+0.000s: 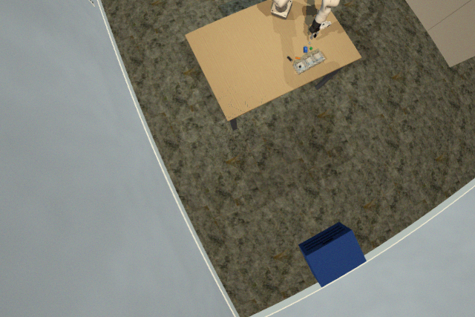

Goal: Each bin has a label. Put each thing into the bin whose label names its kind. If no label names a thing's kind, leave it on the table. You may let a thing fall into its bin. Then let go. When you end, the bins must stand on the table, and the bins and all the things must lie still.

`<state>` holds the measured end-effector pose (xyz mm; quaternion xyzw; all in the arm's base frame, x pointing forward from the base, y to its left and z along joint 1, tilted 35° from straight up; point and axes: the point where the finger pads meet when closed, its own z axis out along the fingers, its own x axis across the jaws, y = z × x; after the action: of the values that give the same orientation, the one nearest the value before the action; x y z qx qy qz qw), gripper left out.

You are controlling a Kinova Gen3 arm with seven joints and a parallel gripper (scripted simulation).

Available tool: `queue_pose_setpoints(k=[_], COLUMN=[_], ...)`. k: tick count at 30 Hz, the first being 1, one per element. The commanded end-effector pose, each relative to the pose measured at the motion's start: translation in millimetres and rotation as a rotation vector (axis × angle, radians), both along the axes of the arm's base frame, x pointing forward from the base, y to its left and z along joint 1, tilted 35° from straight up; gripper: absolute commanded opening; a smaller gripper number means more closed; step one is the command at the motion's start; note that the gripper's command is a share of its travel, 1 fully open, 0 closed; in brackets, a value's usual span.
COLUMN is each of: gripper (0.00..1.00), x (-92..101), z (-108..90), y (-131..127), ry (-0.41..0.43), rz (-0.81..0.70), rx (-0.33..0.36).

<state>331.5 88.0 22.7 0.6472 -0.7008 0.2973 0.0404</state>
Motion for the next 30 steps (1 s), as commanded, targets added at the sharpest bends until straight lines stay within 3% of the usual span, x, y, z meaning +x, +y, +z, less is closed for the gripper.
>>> queue_pose_setpoints(k=[1,11,27,30], gripper=[0.64,0.64,0.64,0.64], x=[0.1,0.1,17.4,17.5], z=[0.3,0.3,-43.7,-43.8], y=[0.5,0.5,-29.8,-30.6], ry=[0.0,0.0,-0.001,-0.001], rz=[0.001,0.001,0.001,0.001], rx=[0.001,0.001,0.001,0.001])
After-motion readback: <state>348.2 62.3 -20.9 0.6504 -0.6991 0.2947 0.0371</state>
